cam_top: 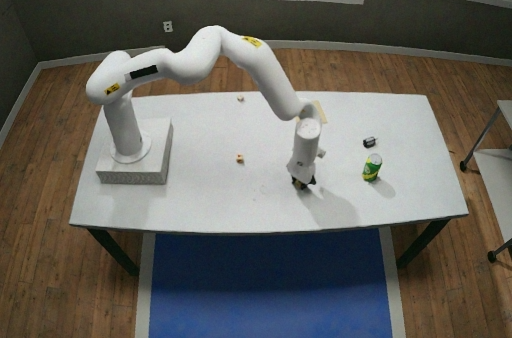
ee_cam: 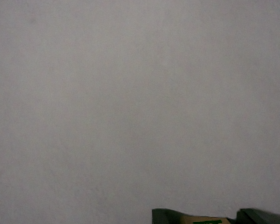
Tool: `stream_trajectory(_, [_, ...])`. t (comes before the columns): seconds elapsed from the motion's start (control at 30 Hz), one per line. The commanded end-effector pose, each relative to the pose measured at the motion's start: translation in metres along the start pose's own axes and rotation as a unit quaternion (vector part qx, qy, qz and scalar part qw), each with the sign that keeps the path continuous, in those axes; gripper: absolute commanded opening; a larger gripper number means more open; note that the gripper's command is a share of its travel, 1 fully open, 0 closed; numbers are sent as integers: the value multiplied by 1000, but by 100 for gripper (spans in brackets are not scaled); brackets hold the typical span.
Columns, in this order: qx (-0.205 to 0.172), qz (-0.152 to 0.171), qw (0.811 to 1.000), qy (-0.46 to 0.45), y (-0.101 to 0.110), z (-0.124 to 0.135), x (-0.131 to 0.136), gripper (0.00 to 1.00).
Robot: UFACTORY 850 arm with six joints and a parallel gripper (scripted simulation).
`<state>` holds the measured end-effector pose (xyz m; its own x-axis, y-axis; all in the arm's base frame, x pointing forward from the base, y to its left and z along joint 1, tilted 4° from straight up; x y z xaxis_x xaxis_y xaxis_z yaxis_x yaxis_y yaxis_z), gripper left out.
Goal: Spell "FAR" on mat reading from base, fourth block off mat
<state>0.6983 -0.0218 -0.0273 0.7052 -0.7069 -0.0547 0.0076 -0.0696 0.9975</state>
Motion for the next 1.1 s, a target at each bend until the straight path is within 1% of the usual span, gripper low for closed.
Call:
stream_trajectory(0.0, [1,1,1000,0,1,-1,1,43])
stream_trajectory(0.1, [1,1,1000,0,1,-1,1,43])
stream_trajectory(0.13, [1,1,1000,0,1,-1,1,23])
stream_trajectory(1.07, [1,1,1000,0,1,-1,1,23])
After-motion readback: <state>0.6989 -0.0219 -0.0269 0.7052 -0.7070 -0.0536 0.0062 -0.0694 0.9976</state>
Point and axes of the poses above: the point where the finger pads meet when closed, its own y axis back along the fingers, its own x axis across the jaws, z = x × y, the point moved 4 cm from there along y, back along the fingers, and after that the axes turned 13 degrees about -y, right-handed, at the moved point
